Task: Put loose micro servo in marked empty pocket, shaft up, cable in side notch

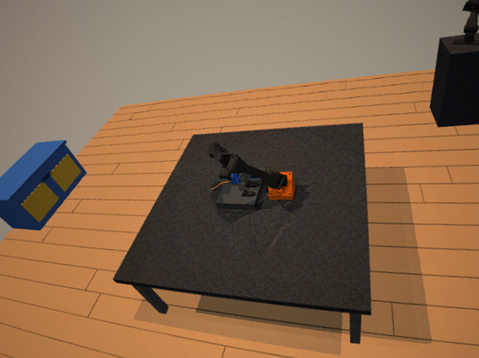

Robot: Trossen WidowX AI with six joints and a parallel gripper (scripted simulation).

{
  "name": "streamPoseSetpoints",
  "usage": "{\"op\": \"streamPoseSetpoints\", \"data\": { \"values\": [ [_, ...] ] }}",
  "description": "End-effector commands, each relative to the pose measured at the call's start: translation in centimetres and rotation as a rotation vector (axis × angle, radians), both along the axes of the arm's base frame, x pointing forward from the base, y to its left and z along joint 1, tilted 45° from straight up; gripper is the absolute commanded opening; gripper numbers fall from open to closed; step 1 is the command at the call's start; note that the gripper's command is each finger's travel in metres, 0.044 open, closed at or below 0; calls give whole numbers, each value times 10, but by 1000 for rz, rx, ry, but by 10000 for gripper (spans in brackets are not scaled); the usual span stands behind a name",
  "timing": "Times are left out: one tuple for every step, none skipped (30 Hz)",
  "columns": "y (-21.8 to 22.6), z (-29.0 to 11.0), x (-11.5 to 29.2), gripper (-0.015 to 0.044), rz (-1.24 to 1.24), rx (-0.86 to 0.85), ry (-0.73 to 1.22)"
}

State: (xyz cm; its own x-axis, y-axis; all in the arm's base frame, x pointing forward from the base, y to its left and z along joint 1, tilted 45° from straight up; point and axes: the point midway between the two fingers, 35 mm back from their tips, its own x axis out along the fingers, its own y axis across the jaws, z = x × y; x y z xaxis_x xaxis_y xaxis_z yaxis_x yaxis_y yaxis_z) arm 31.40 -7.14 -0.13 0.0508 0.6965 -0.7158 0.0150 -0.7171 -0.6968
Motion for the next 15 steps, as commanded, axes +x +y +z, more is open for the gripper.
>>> {"op": "streamPoseSetpoints", "data": {
  "values": [
    [1,0,0,204,-5,3,2],
    [1,0,0,177,-5,3,2],
    [1,0,0,151,-5,3,2],
    [1,0,0,125,-5,3,2],
    [1,0,0,118,-5,3,2],
    [1,0,0,112,-5,3,2],
    [1,0,0,105,-5,3,2],
    [1,0,0,98,-5,3,2],
    [1,0,0,92,-5,3,2],
    [1,0,0,85,-5,3,2],
    [0,0,0,59,-5,3,2],
    [-1,1,0,32,-5,3,2],
    [-3,3,0,6,-6,3,3],
    [-5,5,0,0,-6,3,2],
    [-8,8,0,0,-6,3,3]
  ]
}}
